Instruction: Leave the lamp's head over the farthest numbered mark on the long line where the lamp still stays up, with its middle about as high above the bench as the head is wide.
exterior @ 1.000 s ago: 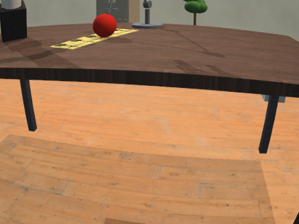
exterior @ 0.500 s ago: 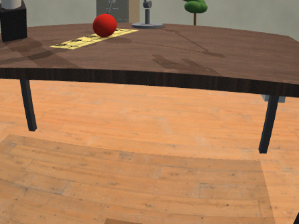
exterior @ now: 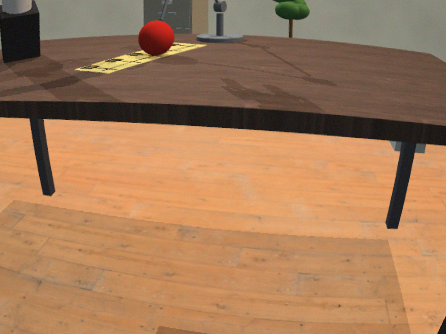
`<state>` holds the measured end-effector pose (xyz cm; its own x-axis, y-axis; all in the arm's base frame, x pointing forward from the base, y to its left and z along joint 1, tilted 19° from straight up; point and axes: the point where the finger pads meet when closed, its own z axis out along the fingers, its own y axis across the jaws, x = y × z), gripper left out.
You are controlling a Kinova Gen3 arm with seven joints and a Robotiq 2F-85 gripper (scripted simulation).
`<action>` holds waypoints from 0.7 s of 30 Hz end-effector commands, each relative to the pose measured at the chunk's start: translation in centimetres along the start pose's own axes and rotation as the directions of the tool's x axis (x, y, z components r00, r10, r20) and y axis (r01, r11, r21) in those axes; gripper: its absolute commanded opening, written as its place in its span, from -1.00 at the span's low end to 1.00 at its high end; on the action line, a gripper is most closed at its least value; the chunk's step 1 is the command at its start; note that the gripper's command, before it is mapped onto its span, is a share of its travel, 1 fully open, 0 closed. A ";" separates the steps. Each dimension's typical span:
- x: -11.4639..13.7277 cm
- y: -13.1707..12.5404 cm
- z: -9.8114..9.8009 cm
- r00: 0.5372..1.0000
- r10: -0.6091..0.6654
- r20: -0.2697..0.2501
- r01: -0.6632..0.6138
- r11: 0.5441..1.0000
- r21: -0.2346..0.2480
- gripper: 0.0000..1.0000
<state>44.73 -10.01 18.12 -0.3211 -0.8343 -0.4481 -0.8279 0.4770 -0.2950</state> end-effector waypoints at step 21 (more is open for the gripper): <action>-0.1 0.1 5.4 1.000 -0.001 0.001 0.001 1.000 -0.002 1.00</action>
<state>47.04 -8.94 14.28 -0.3224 -0.8360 -0.4441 -0.8236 0.4790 -0.3037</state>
